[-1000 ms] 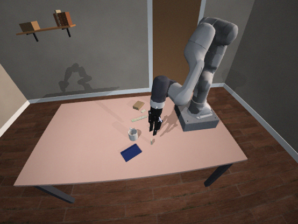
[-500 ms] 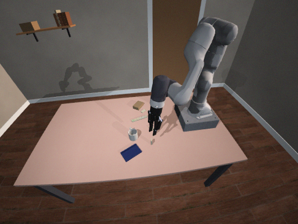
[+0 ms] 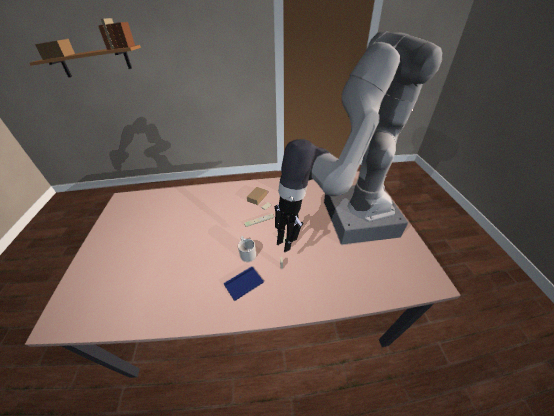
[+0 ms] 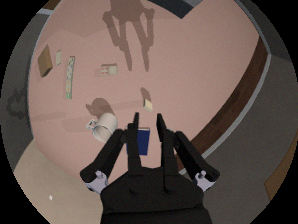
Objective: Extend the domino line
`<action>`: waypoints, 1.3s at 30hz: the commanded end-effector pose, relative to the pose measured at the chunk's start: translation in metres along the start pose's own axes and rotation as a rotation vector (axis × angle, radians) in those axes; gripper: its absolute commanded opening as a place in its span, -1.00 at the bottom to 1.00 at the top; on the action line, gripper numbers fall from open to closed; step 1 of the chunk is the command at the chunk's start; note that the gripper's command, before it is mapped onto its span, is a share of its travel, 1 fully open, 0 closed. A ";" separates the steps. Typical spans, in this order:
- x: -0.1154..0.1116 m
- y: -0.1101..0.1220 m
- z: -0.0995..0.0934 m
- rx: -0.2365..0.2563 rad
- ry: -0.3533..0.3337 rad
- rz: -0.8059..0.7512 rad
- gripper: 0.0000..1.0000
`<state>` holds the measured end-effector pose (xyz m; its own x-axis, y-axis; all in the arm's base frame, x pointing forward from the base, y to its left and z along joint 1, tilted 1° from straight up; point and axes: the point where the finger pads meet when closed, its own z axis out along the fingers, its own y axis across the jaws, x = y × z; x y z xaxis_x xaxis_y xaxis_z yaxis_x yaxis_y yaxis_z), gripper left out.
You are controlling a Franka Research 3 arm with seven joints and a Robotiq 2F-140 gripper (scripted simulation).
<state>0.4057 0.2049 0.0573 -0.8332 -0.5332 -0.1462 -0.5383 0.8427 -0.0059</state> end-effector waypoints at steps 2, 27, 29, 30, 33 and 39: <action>0.000 0.000 0.000 0.000 0.000 0.001 -0.80; -0.035 -0.015 0.033 0.041 0.135 0.592 -0.80; -0.034 -0.015 0.042 0.041 0.135 0.592 -0.80; -0.033 -0.015 0.046 0.041 0.135 0.592 -0.80; -0.032 -0.015 0.061 0.041 0.135 0.592 -0.80; -0.030 -0.015 0.080 0.041 0.135 0.592 -0.80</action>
<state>0.4462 0.2157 -0.0107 -0.9918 -0.1277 0.0005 -0.1274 0.9892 0.0721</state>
